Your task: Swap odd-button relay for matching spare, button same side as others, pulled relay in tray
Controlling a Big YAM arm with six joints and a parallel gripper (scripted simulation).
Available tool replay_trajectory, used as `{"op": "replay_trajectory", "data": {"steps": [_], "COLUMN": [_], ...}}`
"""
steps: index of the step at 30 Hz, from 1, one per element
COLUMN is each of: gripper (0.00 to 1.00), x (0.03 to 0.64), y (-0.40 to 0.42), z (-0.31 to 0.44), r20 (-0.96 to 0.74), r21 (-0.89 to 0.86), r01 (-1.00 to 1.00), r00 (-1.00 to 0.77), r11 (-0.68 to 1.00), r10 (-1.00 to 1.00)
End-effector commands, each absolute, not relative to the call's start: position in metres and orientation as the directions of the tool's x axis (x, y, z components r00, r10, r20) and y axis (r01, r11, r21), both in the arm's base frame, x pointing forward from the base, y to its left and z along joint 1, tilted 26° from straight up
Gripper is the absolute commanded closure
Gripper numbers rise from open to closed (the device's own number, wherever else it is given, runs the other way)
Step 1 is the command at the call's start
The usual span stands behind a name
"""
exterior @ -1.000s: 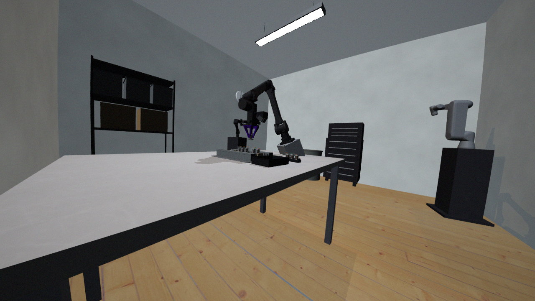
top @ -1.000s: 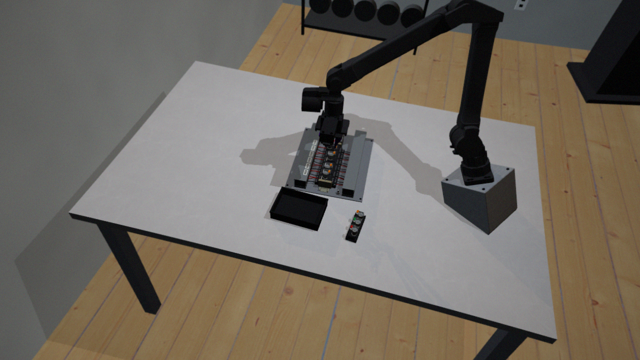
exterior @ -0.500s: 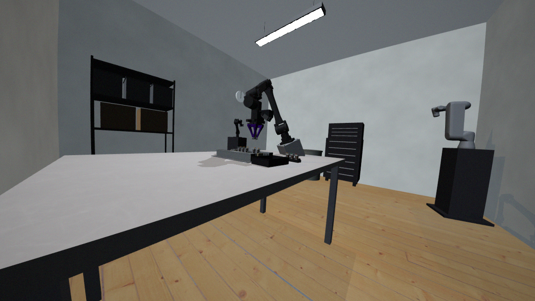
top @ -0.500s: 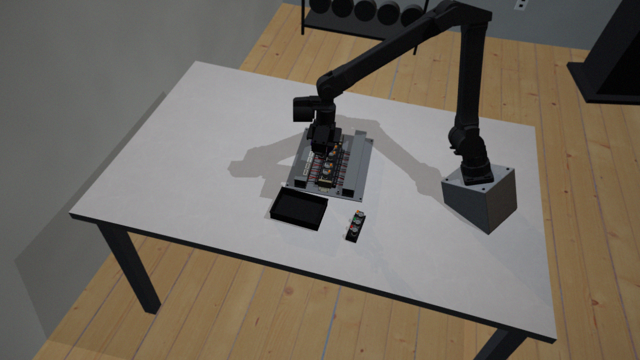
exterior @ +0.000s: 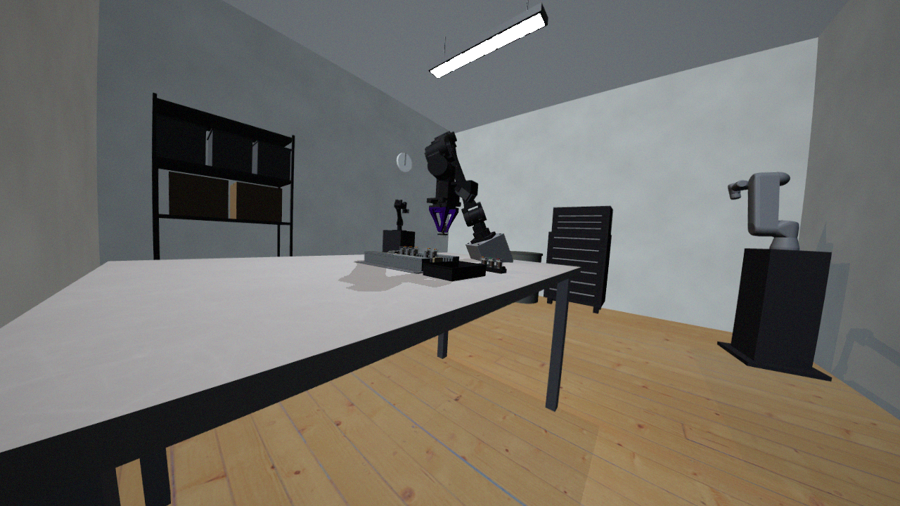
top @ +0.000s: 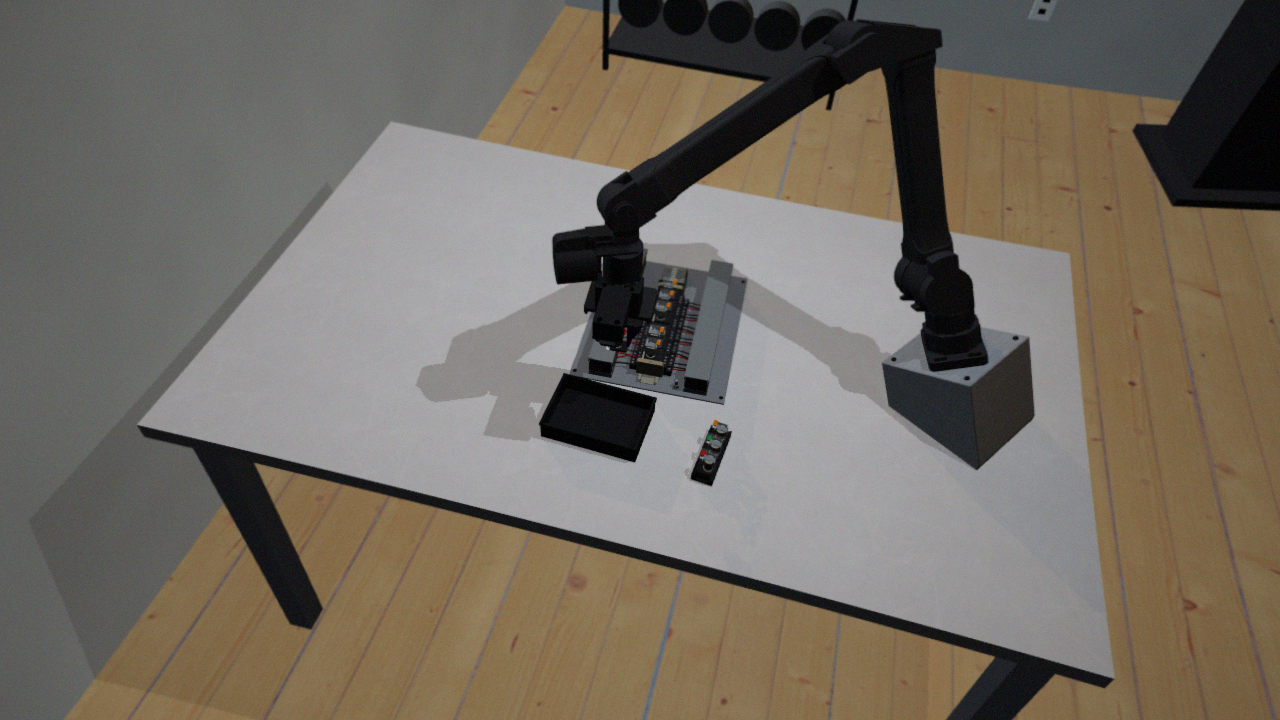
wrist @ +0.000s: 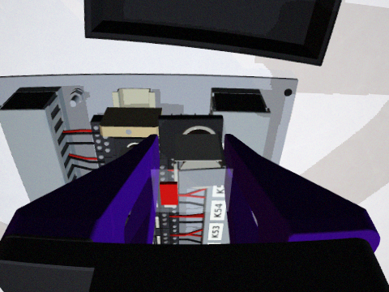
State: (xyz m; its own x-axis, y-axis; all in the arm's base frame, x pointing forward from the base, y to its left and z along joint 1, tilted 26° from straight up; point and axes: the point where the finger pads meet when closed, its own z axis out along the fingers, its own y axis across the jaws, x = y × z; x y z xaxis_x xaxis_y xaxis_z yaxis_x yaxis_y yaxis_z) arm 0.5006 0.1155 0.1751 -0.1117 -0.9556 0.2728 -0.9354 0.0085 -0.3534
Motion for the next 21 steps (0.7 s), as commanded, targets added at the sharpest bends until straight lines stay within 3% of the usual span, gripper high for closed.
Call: {"op": "replay_trajectory", "data": {"steps": [1,21], "gripper": [1.0,1.0], "x": [0.514,0.533], "y": [0.145,0.193], "z": [0.187,0.176], "r20": [0.246,0.246], "r21": [-0.383,-0.379], "r01": [-0.923,-0.925], "r00": [-0.134,-0.134], "r11": [0.031,0.032], "r10": [-0.96,-0.96]}}
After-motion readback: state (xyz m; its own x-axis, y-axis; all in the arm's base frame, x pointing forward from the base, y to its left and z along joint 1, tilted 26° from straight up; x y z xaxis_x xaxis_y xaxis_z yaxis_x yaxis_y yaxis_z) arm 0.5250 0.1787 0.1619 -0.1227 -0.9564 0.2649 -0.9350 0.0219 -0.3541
